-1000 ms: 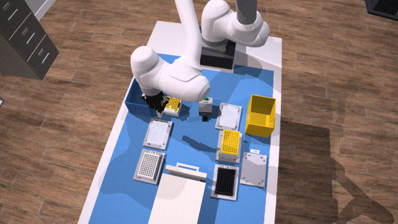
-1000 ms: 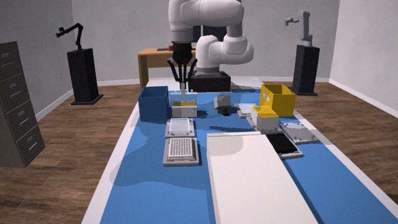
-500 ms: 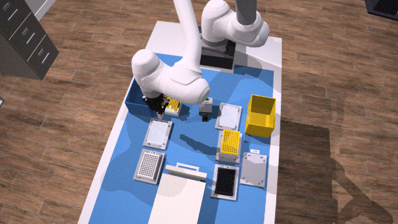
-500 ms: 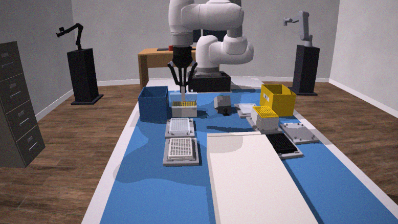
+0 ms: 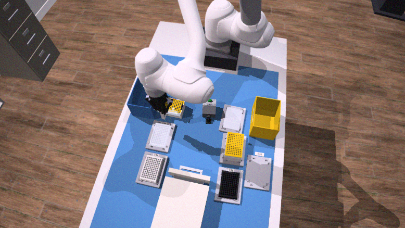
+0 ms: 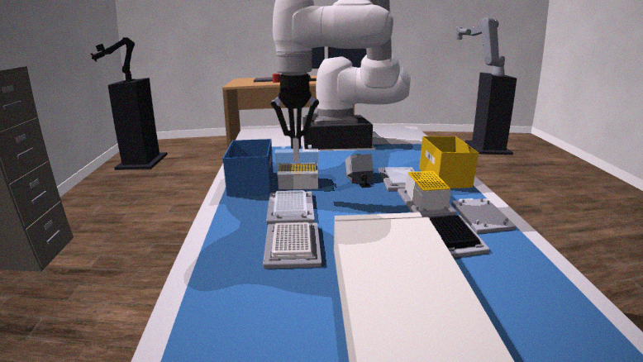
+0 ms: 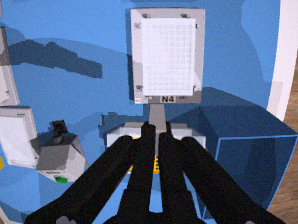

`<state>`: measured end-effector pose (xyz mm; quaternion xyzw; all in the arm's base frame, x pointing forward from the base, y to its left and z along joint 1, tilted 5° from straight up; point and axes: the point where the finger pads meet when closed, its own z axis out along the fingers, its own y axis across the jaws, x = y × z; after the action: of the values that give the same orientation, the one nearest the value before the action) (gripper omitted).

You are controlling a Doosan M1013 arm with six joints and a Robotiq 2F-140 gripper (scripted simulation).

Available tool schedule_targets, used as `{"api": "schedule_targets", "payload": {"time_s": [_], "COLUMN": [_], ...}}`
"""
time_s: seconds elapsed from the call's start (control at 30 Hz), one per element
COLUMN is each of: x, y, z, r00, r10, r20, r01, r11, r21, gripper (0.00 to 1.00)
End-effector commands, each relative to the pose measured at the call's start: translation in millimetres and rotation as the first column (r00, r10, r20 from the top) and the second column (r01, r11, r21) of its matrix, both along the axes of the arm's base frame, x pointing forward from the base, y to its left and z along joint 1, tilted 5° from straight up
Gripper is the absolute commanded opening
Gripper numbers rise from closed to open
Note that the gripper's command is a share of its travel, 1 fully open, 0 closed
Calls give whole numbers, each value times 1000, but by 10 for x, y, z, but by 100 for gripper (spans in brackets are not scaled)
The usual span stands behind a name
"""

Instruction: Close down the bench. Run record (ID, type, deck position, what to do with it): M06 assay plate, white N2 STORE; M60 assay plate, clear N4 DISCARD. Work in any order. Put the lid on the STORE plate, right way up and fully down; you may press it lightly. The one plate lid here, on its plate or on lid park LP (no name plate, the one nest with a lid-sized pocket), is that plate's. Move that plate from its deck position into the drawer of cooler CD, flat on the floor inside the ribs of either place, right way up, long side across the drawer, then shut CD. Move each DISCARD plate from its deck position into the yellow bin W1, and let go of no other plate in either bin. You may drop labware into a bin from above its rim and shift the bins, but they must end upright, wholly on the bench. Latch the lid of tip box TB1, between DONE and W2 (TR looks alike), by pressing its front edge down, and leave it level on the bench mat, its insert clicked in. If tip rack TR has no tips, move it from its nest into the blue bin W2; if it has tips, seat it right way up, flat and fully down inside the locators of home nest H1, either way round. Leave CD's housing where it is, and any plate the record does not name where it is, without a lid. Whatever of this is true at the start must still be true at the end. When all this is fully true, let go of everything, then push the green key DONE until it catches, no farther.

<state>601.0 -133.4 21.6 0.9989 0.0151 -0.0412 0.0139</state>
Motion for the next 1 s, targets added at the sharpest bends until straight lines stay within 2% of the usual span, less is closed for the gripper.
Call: {"api": "schedule_targets", "payload": {"time_s": [0.0, 0.97], "x": [-43, -368], "y": [-1, -9], "z": [11, 83], "r00": [1000, 1000], "r10": [0, 0], "r20": [0, 0], "r01": [0, 0], "r11": [1000, 1000], "r21": [0, 0], "gripper": [0, 0]}}
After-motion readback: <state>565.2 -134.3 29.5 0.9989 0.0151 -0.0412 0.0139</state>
